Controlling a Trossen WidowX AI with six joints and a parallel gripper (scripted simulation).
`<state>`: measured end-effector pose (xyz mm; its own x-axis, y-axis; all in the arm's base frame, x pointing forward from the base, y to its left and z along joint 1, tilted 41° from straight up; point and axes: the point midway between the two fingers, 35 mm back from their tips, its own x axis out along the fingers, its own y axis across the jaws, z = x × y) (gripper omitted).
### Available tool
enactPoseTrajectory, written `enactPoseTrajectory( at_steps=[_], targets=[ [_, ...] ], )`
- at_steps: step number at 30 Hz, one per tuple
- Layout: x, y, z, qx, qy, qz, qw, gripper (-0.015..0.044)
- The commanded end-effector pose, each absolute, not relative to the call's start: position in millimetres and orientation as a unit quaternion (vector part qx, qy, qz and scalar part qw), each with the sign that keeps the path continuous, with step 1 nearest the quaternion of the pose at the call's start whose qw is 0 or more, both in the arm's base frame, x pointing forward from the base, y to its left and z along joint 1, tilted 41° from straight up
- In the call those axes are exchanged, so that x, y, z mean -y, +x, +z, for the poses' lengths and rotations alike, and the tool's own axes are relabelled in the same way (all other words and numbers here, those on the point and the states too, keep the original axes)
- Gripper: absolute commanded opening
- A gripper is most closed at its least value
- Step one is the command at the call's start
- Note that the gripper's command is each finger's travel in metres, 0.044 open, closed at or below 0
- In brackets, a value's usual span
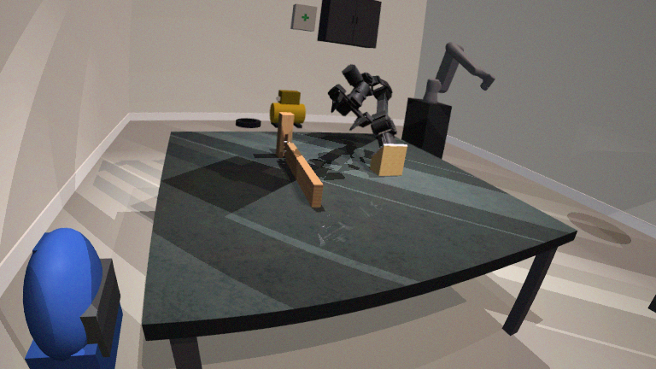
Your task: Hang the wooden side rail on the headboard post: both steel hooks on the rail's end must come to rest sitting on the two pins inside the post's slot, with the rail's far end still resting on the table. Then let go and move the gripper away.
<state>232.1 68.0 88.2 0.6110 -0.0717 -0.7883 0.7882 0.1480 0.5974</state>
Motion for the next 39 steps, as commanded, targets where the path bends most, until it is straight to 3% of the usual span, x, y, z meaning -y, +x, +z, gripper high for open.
enactPoseTrajectory(
  at_steps=[1, 14, 39],
  targets=[
    [1, 274, 106, 0.011, 0.746, -0.418, 0.518, 0.044],
    [84, 281, 135, 0.398, 0.818, -0.331, 0.249, 0.044],
    [85, 281, 136, 0.406, 0.818, -0.326, 0.243, 0.044]
  ],
)
